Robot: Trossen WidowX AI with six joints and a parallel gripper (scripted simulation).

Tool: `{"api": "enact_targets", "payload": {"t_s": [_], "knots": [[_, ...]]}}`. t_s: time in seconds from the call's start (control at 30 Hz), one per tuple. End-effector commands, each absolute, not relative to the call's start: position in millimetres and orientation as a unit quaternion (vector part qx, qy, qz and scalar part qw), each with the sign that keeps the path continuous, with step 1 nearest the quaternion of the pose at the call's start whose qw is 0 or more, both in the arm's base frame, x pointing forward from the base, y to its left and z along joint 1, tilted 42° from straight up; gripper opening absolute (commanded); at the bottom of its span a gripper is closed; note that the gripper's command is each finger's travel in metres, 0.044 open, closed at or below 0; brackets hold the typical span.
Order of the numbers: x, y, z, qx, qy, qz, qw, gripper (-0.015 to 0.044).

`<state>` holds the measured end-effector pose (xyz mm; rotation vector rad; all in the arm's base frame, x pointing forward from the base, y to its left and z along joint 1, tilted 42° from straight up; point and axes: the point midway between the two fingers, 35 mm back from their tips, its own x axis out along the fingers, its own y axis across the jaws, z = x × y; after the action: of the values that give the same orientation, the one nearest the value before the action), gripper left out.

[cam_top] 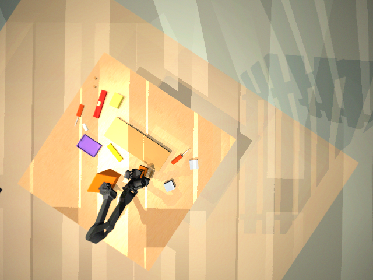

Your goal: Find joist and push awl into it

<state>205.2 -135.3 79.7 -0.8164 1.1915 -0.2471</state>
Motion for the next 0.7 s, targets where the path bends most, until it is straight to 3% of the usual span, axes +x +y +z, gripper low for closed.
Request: {"api": "enact_targets", "payload": {"t_s": [0.0,0.1,0.67], "knots": [[206,-132,82,-0.372,0.544,-0.111,0.744,0.0082],[207,-126,87,-0.369,0.546,-0.109,0.744,0.0004],[201,-81,134,-0.365,0.549,-0.107,0.744,0.0]]}}
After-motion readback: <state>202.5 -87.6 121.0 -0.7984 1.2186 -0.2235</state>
